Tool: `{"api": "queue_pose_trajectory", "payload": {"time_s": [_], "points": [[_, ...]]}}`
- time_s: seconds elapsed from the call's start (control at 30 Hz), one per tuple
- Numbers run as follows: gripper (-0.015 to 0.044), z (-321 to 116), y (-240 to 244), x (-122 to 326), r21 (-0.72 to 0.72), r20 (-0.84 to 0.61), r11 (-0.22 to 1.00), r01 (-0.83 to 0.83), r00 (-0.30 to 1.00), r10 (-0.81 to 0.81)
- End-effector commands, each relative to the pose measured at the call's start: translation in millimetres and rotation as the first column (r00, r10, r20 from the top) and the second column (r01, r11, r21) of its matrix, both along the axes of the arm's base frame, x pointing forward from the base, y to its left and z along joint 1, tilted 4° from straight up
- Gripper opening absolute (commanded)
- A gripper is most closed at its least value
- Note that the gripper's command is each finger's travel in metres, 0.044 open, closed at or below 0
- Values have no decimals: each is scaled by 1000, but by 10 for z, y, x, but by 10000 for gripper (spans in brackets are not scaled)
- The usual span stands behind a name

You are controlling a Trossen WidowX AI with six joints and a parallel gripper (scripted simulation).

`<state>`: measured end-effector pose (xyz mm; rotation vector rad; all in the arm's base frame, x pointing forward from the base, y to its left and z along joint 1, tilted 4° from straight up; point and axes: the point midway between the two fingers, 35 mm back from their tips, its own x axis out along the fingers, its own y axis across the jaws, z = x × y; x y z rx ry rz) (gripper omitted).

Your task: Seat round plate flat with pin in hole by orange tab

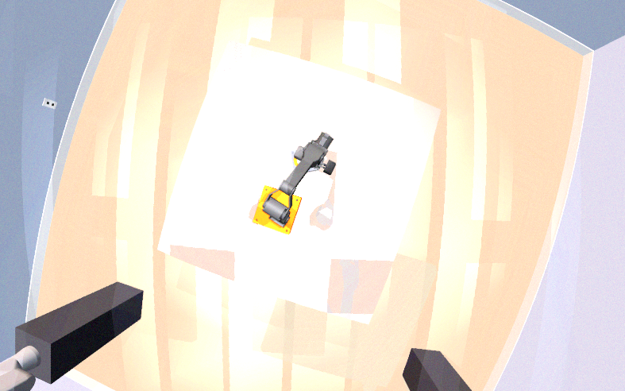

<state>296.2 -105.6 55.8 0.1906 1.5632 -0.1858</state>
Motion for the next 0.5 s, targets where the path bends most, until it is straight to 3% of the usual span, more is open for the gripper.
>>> {"api": "queue_pose_trajectory", "payload": {"time_s": [0.0, 0.47], "points": [[0, -126, 97, 135, 31, -8, 991, -131, 991, 132], [0, -608, 113, 124, 31, -8, 991, -131, 991, 132]]}}
